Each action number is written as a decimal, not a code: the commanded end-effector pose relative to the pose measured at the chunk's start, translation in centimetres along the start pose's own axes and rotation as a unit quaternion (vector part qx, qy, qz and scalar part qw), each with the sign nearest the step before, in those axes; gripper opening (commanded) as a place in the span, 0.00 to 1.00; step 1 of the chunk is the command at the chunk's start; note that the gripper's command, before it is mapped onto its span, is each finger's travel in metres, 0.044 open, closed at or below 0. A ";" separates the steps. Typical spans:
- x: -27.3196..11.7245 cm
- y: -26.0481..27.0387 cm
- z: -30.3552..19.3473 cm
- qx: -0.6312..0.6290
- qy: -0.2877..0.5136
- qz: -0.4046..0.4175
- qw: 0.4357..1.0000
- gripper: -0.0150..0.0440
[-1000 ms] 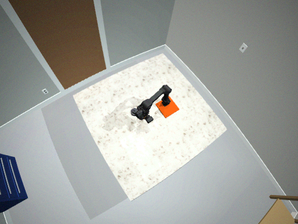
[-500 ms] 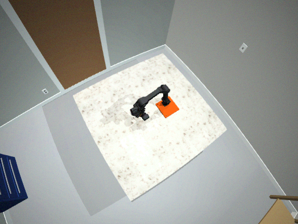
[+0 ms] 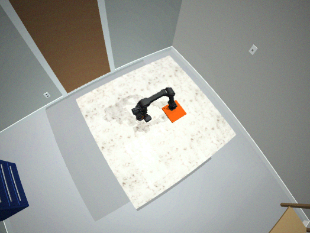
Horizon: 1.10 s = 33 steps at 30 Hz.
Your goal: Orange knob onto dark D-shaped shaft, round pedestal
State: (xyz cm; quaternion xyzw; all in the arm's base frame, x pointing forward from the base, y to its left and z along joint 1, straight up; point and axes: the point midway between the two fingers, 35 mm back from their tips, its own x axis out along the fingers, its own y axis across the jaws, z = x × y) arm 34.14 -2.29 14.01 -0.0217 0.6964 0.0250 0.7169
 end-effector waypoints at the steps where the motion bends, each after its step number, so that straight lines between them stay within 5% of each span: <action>1: 0.3 -1.2 0.1 -0.002 -0.001 -0.003 1.000 0.25; 33: 3.7 -5.4 -0.2 0.000 -0.001 -0.005 1.000 0.25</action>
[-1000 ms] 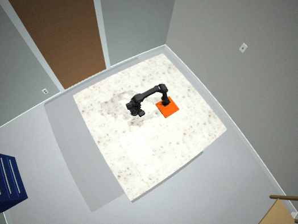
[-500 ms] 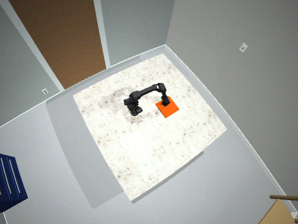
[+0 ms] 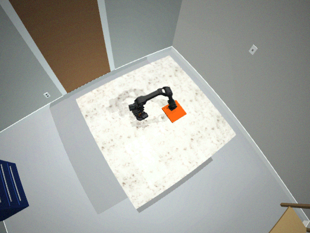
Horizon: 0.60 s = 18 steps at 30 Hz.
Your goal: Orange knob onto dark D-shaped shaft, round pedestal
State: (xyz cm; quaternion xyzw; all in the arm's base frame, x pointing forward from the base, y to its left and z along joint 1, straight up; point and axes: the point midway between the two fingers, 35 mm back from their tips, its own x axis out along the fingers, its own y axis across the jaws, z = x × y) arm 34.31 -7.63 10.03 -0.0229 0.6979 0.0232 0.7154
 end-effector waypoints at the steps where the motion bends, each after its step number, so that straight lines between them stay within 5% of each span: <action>1: -0.2 -0.1 0.2 0.000 -0.003 -0.003 1.000 0.25; 18: 0.1 -0.1 0.1 0.000 -0.003 -0.003 1.000 0.25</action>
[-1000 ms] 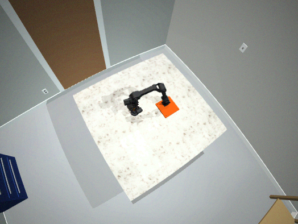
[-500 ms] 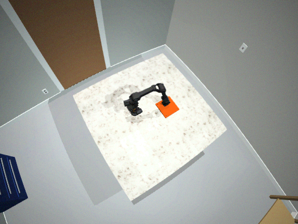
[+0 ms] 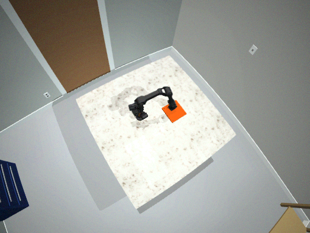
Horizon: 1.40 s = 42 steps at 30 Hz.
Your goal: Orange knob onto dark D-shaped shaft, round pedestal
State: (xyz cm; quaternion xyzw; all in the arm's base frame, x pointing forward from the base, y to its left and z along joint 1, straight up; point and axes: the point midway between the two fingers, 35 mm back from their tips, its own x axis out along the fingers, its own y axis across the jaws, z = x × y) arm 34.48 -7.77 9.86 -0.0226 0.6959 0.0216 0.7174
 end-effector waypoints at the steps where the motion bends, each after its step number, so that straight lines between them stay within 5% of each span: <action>1: 0.0 0.0 -0.1 -0.001 0.000 -0.002 1.000 0.25; 42: -0.4 0.1 -0.2 -0.106 0.000 -0.002 0.994 0.25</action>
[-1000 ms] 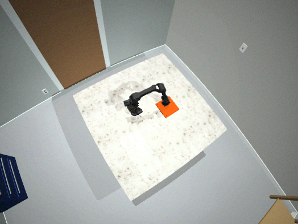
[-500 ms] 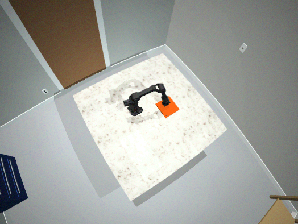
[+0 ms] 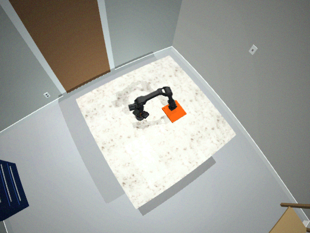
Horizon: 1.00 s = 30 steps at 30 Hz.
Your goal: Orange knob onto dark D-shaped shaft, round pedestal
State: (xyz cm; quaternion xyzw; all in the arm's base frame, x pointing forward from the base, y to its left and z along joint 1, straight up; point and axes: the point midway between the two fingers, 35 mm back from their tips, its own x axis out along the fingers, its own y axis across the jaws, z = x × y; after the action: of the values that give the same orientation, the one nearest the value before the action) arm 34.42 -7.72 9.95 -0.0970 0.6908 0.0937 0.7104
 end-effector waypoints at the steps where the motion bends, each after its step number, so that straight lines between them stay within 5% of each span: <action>1: -0.4 0.0 -0.1 -0.002 -0.001 -0.002 1.000 0.25; 9: -0.5 -0.1 0.1 -0.107 -0.001 -0.002 0.994 0.25; 30: 0.1 -0.1 0.0 -0.107 -0.001 -0.002 0.994 0.25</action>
State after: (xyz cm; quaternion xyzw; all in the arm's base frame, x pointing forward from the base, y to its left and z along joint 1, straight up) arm 34.41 -7.75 9.91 -0.1704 0.6773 0.1651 0.6964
